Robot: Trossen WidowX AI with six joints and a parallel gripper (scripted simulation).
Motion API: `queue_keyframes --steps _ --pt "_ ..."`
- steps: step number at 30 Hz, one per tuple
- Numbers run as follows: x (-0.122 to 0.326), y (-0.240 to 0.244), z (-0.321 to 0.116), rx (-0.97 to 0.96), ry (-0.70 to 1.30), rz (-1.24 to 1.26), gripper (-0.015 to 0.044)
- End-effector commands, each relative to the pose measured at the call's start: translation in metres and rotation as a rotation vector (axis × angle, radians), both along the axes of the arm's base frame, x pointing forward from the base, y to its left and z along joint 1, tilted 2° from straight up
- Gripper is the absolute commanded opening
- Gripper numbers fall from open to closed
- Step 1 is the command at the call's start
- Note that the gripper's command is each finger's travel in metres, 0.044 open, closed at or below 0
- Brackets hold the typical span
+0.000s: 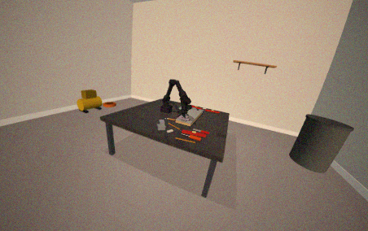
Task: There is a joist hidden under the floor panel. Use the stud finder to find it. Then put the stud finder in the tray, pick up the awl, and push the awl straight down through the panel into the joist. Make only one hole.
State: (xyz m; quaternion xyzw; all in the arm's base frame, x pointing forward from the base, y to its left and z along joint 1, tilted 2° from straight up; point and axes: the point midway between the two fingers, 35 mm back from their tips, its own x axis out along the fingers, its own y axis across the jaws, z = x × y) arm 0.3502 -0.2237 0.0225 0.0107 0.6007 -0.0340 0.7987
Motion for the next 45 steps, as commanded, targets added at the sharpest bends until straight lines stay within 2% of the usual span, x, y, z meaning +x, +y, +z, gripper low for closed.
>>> queue_keyframes --steps 1,13,28,34,45 --pt "-0.001 -0.005 0.001 -0.012 -0.002 -0.006 0.0" --pt "0.0 0.0 0.003 0.0 0.0 0.0 0.0" --pt "-0.003 0.0 0.097 -0.012 -0.002 -0.006 0.0" --pt "-0.003 0.001 0.102 -0.012 -0.002 -0.004 0.0" --pt "0.025 0.062 0.098 -0.008 -0.003 0.154 0.0"
